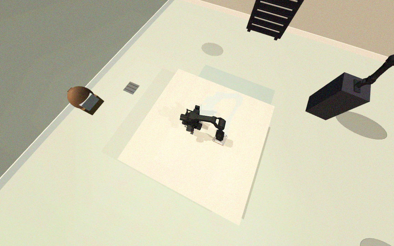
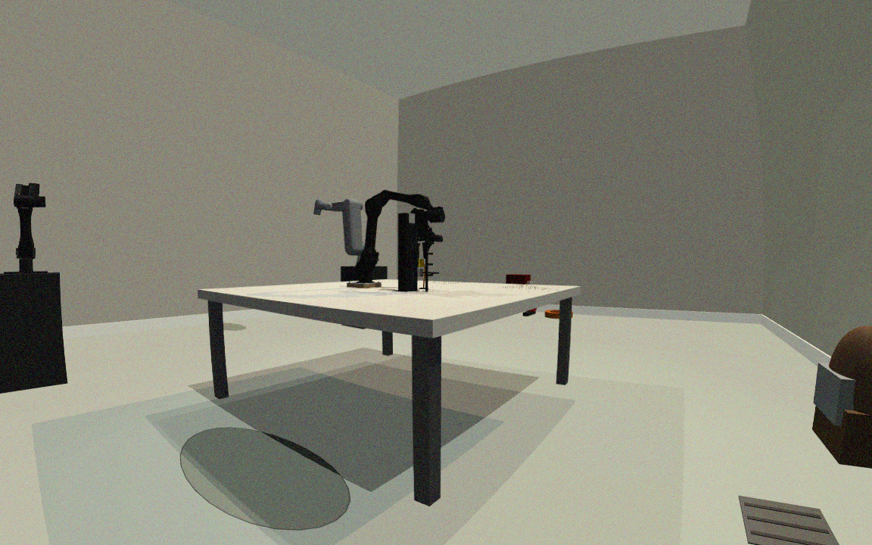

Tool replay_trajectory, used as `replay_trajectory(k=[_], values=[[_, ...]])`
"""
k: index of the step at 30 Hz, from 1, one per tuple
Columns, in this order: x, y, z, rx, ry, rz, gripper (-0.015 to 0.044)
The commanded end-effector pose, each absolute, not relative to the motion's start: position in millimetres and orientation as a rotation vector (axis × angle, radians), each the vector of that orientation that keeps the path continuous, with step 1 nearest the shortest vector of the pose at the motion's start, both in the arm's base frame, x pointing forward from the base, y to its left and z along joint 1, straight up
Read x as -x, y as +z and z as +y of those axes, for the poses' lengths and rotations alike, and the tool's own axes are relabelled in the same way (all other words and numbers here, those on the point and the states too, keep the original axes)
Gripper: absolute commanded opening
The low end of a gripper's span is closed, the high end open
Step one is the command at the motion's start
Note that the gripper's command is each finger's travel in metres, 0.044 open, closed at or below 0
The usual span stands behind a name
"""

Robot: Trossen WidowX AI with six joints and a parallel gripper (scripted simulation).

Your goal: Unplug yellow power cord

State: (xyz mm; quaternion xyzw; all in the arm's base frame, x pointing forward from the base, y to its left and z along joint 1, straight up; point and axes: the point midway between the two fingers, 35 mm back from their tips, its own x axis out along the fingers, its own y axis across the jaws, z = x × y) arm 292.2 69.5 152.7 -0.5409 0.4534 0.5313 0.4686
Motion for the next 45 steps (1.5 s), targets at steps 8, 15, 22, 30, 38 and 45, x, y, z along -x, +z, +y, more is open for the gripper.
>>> replay_trajectory(k=[8, 15, 22, 30, 38, 45], values=[[-293, 151, 59, 1.332, 1.307, 1.111, 0.016], [-293, 142, 59, 1.332, 1.307, 1.111, 0.016], [-293, 144, 59, 1.326, 1.303, 1.114, 0.0081], [-293, 144, 59, 1.326, 1.303, 1.114, 0.0008], [-293, 144, 67, 1.326, 1.304, 1.113, 0.0], [-292, 144, 78, 1.326, 1.305, 1.112, 0.0]])
